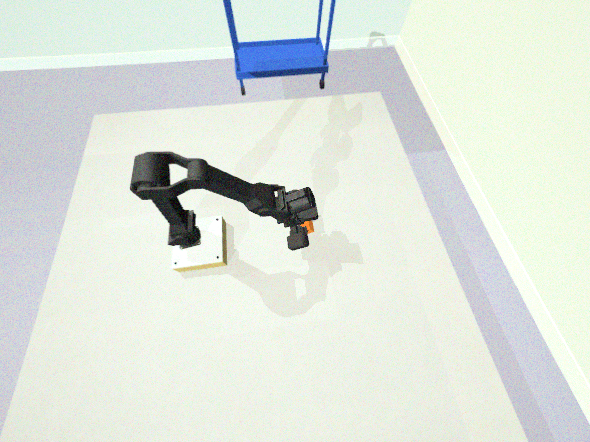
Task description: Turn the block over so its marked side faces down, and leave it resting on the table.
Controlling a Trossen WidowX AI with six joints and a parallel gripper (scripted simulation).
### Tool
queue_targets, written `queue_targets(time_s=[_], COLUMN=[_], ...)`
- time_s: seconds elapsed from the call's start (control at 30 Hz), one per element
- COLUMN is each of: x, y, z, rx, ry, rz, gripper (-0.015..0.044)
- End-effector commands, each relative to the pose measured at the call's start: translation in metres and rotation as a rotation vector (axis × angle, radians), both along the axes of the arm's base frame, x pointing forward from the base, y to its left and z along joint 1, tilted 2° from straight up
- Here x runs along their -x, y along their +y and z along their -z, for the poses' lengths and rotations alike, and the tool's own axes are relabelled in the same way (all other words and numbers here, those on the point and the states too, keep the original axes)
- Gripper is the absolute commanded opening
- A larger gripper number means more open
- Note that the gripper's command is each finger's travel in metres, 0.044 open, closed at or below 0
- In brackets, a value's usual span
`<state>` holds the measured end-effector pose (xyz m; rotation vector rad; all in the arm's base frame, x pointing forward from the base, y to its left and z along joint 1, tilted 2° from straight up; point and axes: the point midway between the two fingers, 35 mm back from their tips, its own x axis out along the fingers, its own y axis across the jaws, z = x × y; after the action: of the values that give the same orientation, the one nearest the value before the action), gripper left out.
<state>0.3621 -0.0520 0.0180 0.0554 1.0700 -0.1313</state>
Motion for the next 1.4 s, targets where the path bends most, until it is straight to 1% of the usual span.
queue_targets(time_s=[0.0, 0.7, 1.2, 1.37], x=[0.002, -0.01, 0.003, 0.005], y=[0.001, -0.001, 0.0, 0.001], z=[0.0, 0.033, 0.033, 0.031], rx=[0.003, 0.038, 0.068, 0.072], ry=[-0.026, -0.305, -0.519, -0.543], rz=[-0.005, -0.01, -0.014, -0.015], gripper=[0.0, 0.0, 0.0, 0.0])
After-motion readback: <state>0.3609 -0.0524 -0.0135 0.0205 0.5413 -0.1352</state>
